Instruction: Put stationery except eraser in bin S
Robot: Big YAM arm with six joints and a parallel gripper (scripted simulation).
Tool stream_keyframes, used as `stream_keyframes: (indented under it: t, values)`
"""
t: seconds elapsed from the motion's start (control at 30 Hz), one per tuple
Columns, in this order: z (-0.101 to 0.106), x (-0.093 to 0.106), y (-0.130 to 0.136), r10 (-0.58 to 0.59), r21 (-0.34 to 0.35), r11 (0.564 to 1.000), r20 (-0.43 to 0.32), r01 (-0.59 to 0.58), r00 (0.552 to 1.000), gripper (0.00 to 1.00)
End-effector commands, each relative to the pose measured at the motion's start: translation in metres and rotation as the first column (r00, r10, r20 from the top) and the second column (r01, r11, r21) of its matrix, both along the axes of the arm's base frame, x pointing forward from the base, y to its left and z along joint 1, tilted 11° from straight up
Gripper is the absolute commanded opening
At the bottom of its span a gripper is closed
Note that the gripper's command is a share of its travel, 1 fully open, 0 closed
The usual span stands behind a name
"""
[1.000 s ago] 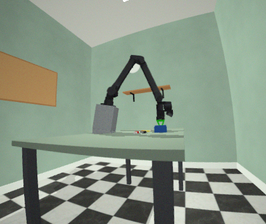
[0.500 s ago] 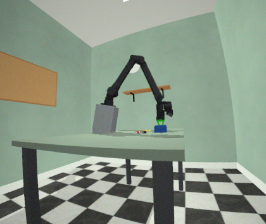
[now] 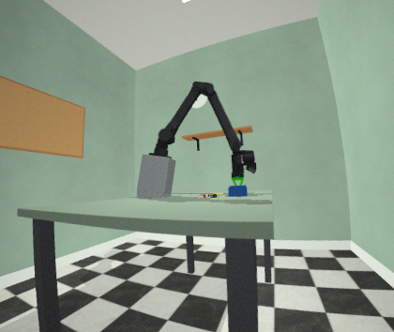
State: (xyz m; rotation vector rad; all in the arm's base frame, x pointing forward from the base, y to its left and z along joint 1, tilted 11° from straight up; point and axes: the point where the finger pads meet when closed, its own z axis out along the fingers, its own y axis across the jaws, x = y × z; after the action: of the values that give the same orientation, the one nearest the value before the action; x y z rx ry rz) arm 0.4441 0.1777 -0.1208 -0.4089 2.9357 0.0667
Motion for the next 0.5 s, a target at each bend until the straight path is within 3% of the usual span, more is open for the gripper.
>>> stream_keyframes:
  t: [0.0, 0.2, 0.23, 0.3, 0.47]
  values:
    - [0.011, 0.012, 0.005, -0.002, 0.012, 1.0, 0.033, 0.001, 0.999, 0.09]
    - [0.011, 0.012, 0.005, -0.002, 0.012, 1.0, 0.033, 0.001, 0.999, 0.09]
    - [0.02, 0.013, 0.006, -0.007, 0.018, 1.0, 0.049, 0.006, 0.999, 0.09]
    - [0.019, 0.005, 0.002, -0.006, 0.009, 1.0, 0.027, 0.006, 1.0, 0.09]
    - [0.027, 0.006, 0.003, -0.006, 0.011, 1.0, 0.032, 0.006, 0.999, 0.09]
